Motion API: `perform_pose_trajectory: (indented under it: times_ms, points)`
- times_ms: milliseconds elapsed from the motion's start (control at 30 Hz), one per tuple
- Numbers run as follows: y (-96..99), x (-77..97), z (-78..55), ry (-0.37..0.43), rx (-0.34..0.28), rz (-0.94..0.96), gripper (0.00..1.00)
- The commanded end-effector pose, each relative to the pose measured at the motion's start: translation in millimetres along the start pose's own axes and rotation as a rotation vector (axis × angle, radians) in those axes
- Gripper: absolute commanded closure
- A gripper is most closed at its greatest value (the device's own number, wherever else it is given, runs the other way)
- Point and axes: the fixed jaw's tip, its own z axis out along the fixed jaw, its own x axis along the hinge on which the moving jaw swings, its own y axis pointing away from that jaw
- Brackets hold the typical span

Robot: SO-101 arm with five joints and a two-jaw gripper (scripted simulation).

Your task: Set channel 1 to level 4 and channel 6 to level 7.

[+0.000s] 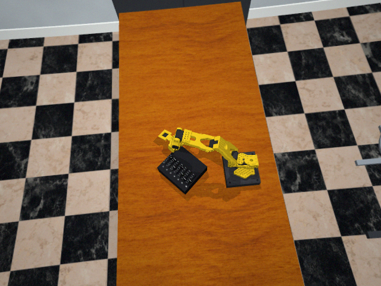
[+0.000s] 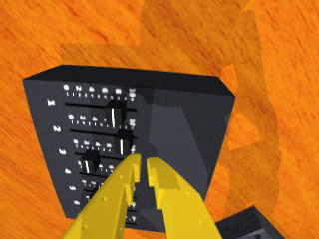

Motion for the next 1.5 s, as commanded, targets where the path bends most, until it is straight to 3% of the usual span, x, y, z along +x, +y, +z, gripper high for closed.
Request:
perform_pose_trajectory:
  times_ms: [0, 500, 1133, 1467]
  points:
    - [-3.4, -0.3, 4.7, 0.018, 0.011, 0.018, 1.0]
    - [-3.3, -0.9, 7.4, 0.021, 0.013, 0.018, 1.0]
    - [-4.4, 1.2, 27.2, 0.067, 0.037, 0.019, 1.0]
    - [-4.6, 1.5, 29.2, 0.072, 0.04, 0.019, 1.0]
